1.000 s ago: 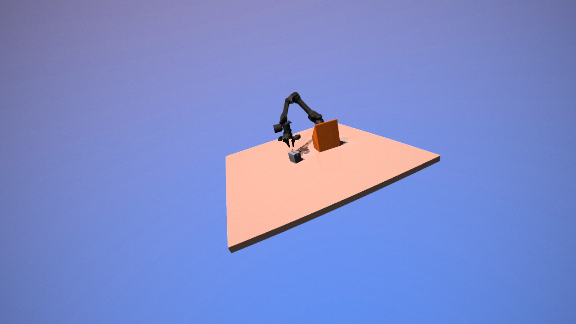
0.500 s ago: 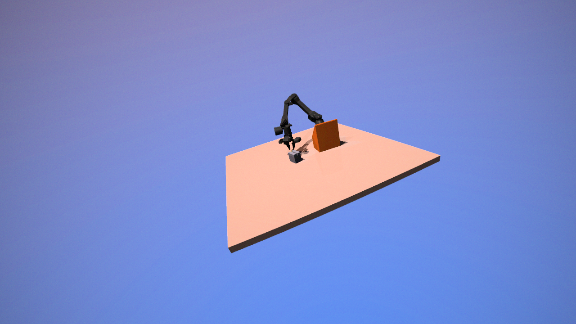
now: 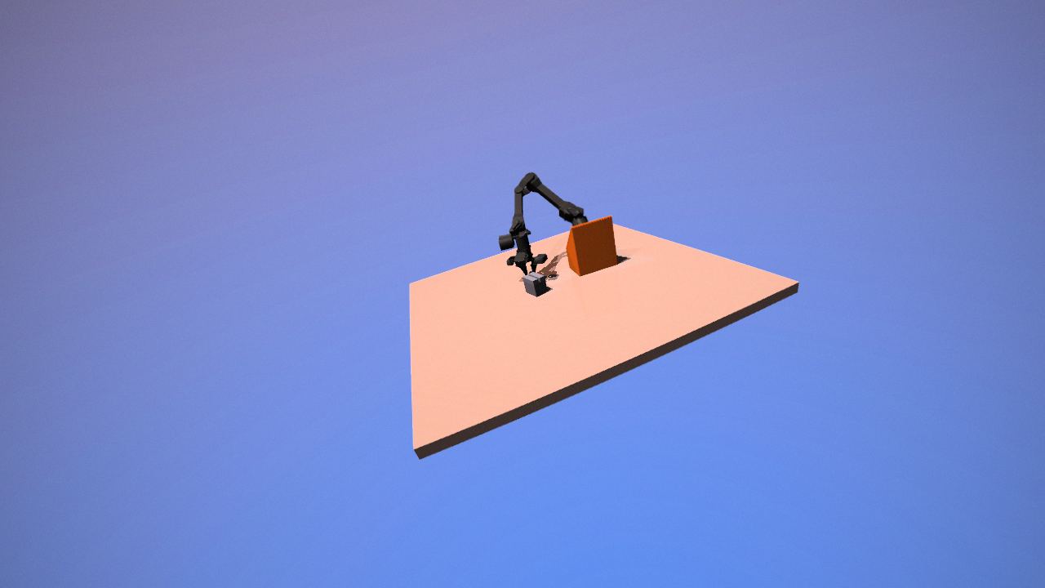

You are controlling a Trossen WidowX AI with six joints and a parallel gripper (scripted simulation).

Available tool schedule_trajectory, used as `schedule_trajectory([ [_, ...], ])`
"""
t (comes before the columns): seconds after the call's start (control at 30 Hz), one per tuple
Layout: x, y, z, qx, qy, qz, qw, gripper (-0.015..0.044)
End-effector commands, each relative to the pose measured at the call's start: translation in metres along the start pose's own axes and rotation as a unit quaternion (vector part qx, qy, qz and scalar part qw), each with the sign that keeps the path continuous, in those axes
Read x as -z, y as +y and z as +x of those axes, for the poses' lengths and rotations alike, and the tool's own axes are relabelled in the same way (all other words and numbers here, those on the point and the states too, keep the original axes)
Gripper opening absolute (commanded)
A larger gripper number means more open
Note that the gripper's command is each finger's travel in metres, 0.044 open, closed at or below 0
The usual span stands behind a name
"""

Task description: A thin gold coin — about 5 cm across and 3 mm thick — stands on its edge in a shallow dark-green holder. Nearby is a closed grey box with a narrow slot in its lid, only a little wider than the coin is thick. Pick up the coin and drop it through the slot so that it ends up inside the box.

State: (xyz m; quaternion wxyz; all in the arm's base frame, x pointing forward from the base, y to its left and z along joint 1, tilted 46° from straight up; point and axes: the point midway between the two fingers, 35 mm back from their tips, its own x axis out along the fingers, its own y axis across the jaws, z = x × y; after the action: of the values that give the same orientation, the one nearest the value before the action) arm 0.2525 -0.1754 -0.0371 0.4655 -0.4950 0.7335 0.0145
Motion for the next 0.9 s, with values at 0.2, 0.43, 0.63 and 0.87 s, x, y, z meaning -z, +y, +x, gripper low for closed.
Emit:
schedule_trajectory([
  [0.2,0.0002,0.0018,0.0139,-0.001,-0.001,-0.003,1.0,0.0161],
  [0.43,0.0002,0.0018,0.0139,-0.001,-0.001,-0.003,1.0,0.0],
  [0.63,0.0002,0.0018,0.0139,-0.001,-0.001,-0.003,1.0,0.0],
  [0.87,-0.001,0.0012,0.008,-0.002,-0.002,-0.003,1.0,0.0],
])
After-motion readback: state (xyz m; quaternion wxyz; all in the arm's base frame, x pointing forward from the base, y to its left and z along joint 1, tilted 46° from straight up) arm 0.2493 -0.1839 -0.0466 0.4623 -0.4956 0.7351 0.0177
